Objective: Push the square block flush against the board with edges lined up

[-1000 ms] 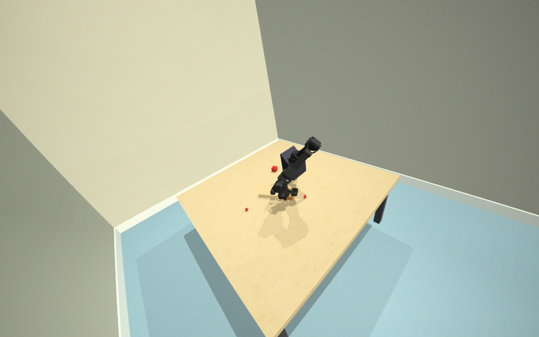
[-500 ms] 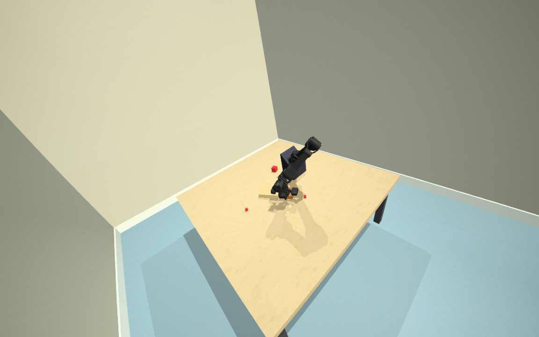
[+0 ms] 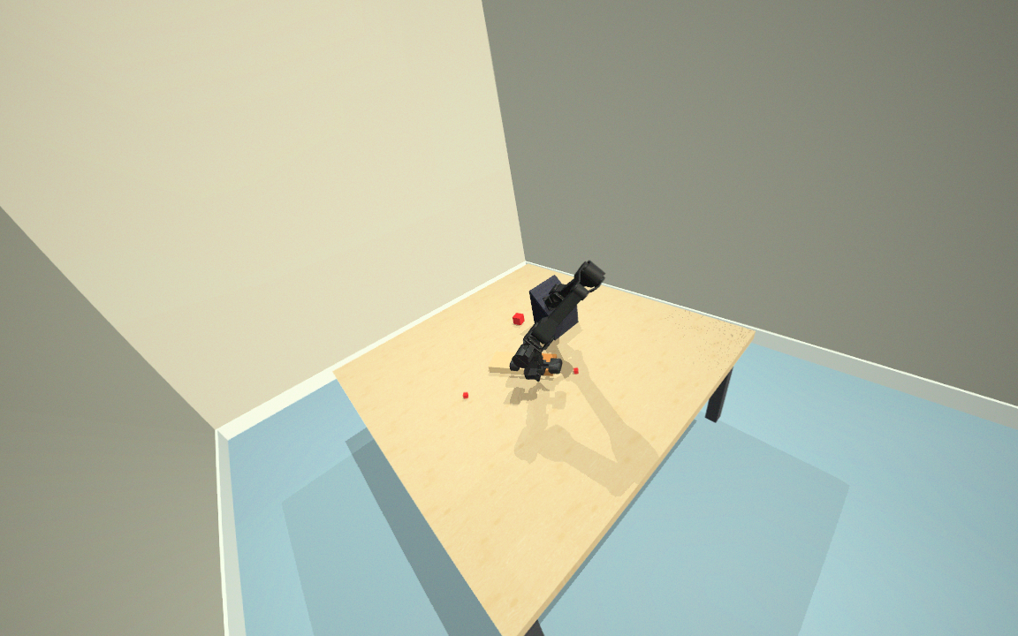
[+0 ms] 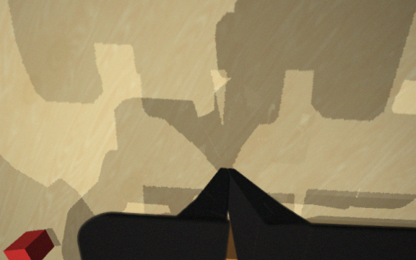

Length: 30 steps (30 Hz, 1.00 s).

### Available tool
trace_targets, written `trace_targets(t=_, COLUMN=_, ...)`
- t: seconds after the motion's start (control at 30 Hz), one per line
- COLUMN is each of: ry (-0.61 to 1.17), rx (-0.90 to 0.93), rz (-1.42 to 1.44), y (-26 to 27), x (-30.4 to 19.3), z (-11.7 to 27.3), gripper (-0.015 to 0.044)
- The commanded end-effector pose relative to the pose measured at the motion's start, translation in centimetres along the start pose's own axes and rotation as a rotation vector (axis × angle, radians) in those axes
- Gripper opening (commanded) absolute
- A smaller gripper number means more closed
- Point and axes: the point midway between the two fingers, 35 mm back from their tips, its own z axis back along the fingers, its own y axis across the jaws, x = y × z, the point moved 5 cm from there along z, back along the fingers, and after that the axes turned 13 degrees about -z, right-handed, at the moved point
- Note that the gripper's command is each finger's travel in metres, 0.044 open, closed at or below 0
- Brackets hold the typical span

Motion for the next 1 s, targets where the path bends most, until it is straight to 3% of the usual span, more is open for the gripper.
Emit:
trace_targets(t=0.0, ry=-0.004, rx=-0.003, rz=-0.003, y=0.2, x=0.8, z=0.0, gripper=0.0000)
trace_targets(t=0.37, ry=-0.004, rx=-0.003, rz=-0.002, y=0.6, x=2.4, z=0.0, gripper=0.0000)
trace_targets(t=0.53, ry=-0.004, rx=-0.004, rz=-0.002, y=0.5, x=1.8, z=5.2, gripper=0.0000)
trace_targets(t=0.7, ry=-0.004, rx=-0.004, rz=-0.002, y=0.5, x=1.8, z=5.5, gripper=0.0000)
trace_targets(t=0.97, ry=-0.003, rx=-0.019, rz=-0.003, y=-9.6, x=2.9, z=5.6, gripper=0.0000)
